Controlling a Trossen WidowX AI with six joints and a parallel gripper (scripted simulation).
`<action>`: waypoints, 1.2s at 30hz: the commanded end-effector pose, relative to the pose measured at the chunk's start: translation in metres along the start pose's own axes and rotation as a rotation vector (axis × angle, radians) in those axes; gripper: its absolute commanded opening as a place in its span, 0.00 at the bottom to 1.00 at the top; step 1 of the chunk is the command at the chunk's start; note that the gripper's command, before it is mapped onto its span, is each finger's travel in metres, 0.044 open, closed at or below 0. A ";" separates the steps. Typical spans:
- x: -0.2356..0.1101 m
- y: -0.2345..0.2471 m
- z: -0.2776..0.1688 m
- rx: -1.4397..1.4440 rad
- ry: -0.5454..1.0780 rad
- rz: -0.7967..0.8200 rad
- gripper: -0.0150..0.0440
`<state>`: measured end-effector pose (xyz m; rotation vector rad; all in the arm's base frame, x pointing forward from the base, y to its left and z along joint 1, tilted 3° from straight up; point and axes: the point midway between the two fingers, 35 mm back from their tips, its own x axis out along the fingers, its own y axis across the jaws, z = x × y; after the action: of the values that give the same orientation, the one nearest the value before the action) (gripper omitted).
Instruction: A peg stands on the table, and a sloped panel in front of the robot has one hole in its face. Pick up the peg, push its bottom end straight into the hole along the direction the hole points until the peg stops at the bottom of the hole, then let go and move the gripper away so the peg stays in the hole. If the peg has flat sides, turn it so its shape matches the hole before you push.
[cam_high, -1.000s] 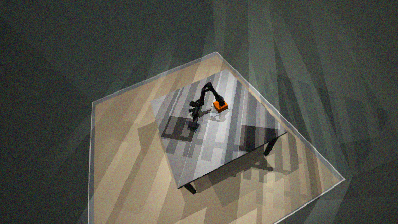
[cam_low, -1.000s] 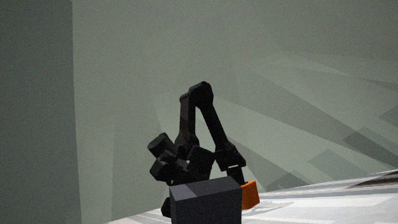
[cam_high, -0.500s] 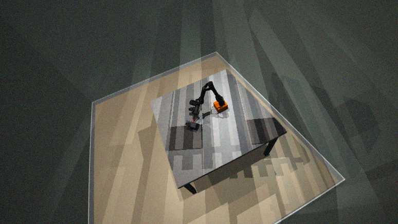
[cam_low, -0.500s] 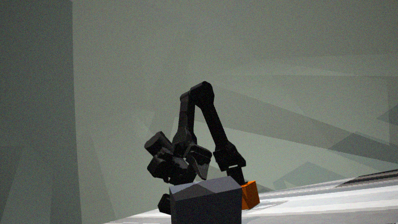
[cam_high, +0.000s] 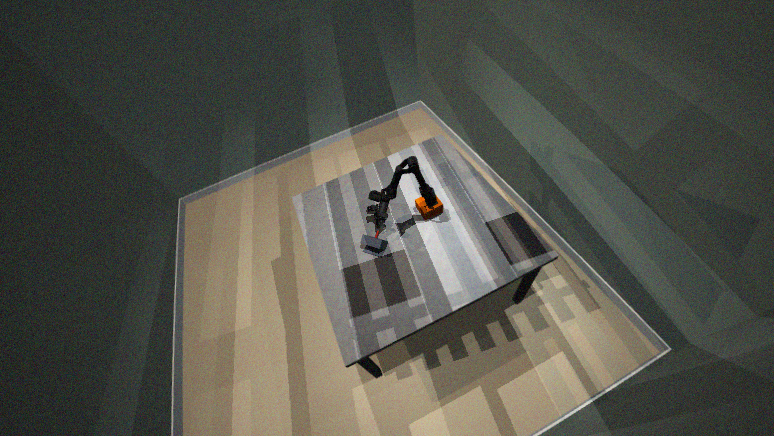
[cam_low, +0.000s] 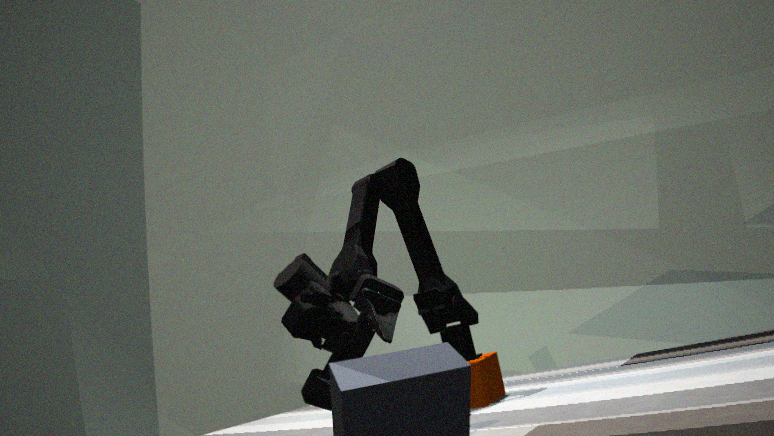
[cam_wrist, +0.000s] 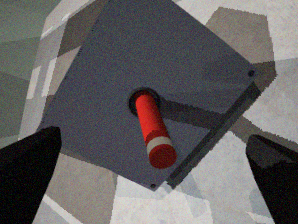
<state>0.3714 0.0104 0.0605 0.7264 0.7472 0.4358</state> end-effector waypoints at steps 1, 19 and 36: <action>-0.007 0.000 -0.001 0.001 0.002 0.002 1.00; -0.036 -0.003 0.001 0.000 -0.002 0.001 1.00; -0.058 -0.004 0.002 0.000 -0.006 0.003 1.00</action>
<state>0.3362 -0.0245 0.0808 0.7314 0.7475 0.4317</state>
